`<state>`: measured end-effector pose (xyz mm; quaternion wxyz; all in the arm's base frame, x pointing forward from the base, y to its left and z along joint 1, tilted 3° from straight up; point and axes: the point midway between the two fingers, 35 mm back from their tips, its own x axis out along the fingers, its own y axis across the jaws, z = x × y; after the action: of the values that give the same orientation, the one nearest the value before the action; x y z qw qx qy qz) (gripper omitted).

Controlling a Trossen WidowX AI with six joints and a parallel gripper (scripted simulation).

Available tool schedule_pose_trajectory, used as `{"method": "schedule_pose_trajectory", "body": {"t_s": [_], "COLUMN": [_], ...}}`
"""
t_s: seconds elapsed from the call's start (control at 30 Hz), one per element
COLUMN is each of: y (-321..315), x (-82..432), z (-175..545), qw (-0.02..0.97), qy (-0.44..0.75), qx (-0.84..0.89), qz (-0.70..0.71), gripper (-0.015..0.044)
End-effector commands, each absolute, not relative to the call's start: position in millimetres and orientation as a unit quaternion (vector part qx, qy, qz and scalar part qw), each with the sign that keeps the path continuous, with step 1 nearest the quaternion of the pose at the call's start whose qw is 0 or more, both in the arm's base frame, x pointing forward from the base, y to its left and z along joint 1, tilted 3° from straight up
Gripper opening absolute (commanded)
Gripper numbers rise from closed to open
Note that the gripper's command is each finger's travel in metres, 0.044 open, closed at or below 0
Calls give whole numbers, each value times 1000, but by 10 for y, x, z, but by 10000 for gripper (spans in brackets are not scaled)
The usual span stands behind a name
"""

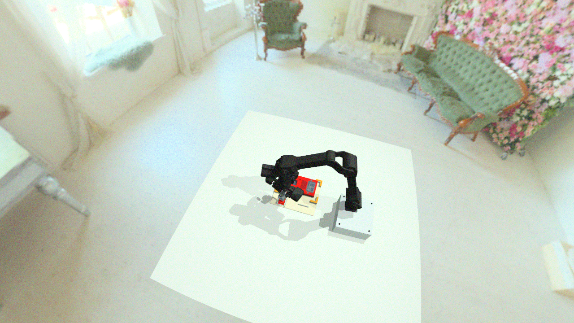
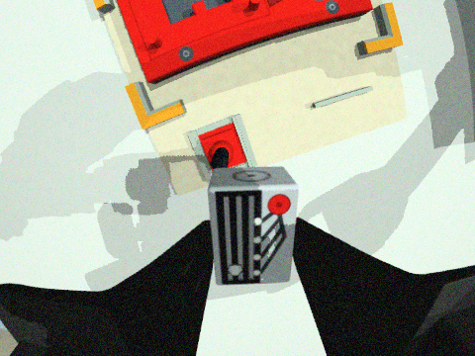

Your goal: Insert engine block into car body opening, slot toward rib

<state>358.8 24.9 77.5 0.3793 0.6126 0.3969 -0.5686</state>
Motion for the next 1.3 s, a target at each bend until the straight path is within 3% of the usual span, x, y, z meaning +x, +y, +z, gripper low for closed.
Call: {"method": "schedule_pose_trajectory", "body": {"t_s": [0.0, 1.27], "y": [157, -700], "x": [3590, 3533], "z": [732, 367], "qw": [411, 657], "qy": [426, 646], "qx": [592, 295], "qz": [-547, -255], "gripper": [0, 0]}}
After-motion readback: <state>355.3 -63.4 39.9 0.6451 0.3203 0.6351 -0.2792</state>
